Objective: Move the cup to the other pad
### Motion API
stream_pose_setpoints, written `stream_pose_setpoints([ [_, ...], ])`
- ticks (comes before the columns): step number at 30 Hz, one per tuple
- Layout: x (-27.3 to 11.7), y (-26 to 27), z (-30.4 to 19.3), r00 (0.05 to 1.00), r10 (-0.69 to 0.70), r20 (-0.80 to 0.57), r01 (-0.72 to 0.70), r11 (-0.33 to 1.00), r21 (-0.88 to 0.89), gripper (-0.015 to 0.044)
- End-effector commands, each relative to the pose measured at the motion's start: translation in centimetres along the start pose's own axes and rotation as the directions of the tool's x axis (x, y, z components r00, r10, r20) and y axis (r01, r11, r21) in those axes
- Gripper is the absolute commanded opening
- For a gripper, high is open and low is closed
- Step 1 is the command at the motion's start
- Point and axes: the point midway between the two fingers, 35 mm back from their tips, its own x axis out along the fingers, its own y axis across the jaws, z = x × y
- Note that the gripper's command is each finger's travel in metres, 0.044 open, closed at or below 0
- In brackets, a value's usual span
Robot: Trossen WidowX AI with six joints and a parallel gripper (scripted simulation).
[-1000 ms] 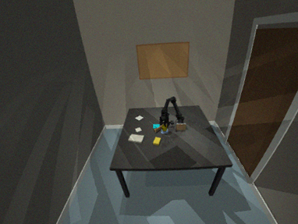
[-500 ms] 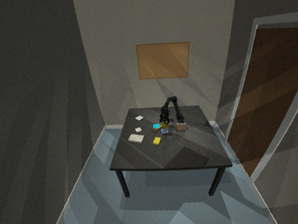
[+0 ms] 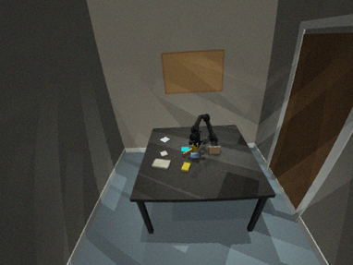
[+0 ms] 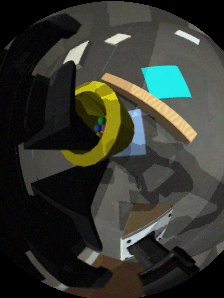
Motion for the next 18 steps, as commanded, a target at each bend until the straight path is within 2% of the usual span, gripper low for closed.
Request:
stream_pose_setpoints([
  [1,0.0,0.0,0.0,1.000,0.001,0.000,-0.001,1.000,-0.001,0.0000],
  [18,0.0,2.2,2.4,1.000,0.002,-0.006,-0.002,1.000,0.006,0.0000],
])
